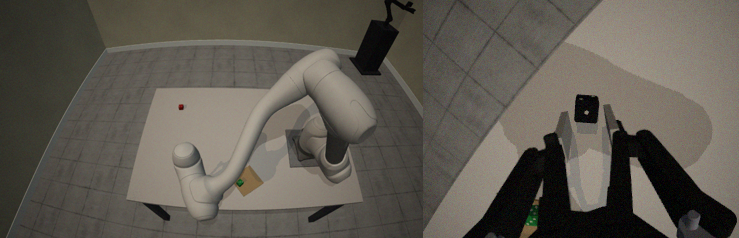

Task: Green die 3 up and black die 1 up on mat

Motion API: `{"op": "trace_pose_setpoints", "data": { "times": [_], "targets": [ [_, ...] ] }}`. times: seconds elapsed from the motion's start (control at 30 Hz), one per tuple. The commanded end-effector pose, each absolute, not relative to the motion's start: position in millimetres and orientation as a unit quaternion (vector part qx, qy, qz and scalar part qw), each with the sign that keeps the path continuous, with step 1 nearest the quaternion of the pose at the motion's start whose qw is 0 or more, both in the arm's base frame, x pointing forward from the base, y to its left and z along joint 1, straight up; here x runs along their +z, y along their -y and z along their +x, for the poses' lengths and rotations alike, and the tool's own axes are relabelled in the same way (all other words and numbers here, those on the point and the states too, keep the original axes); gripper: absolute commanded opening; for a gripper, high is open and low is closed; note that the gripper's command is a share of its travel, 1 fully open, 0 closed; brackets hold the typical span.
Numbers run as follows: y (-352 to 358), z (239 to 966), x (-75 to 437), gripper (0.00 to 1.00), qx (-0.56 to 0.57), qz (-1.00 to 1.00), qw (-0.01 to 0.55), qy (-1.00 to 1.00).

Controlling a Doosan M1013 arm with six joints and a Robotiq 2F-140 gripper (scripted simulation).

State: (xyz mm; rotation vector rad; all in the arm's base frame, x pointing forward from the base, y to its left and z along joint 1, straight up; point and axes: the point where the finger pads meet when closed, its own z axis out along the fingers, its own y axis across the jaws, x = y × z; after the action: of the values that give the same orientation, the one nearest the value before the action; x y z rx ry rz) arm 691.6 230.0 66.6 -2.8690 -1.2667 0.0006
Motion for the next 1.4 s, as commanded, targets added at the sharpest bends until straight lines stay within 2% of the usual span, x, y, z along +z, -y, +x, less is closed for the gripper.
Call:
{"op": "trace_pose_setpoints", "data": {
  "times": [0.0, 1.37],
  "targets": [
    [-230.0, 691.6, 64.6, 0.35, 0.0, -0.915, 0.003, 0.404],
    [-230.0, 691.6, 59.5, 0.35, 0.0, -0.915, 0.003, 0.404]
  ]
}}
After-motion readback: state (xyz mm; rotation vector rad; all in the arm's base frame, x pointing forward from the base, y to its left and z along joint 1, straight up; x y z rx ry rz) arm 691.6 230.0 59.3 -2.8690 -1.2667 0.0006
